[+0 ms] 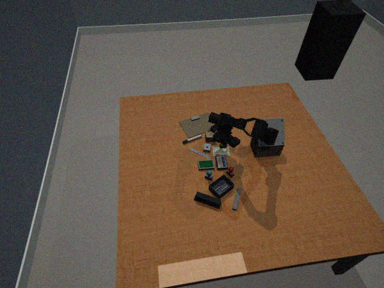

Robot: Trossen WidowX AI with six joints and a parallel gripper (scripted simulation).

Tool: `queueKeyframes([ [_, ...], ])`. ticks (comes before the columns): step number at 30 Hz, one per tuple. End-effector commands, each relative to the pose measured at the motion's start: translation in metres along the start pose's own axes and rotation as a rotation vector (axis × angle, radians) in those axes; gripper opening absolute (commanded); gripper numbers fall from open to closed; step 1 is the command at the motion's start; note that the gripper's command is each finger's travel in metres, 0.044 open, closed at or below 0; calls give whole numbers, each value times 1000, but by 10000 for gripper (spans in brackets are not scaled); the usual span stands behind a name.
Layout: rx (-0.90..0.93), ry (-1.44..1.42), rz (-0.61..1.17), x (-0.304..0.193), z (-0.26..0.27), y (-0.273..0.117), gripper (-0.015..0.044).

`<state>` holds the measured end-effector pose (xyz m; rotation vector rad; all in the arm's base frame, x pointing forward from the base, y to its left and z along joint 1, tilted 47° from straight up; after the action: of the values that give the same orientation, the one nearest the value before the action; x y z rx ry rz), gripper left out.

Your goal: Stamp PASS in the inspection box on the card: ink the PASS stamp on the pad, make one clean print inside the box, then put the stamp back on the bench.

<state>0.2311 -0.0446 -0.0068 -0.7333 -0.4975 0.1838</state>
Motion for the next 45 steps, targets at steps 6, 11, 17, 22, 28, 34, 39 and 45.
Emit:
queueKeyframes([
  [6,7,5,-1,-1,1,7,0],
  [11,8,5,-2,-1,1,11,0],
  [17,9,5,-3,-2,1,15,0],
  [22,10,4,-4,-2,2,18,0],
  [28,11,4,-5,-2,2,22,0],
  [34,12,4,-6,-3,3,25,0],
  [39,13,4,-6,-3,3,26,0],
  [45,12,3,-6,-3,3,27,0],
])
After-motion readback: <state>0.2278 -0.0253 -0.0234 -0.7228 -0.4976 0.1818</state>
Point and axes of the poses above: the point midway between the two fingers, 35 mm back from their tips, its own y axis out along the fingers, its own z axis across the jaws, x = y × z, the point moved 9 cm from there along -y, back along the fingers, and after that the axes turned 7 degrees about y, right-handed, at the moved point
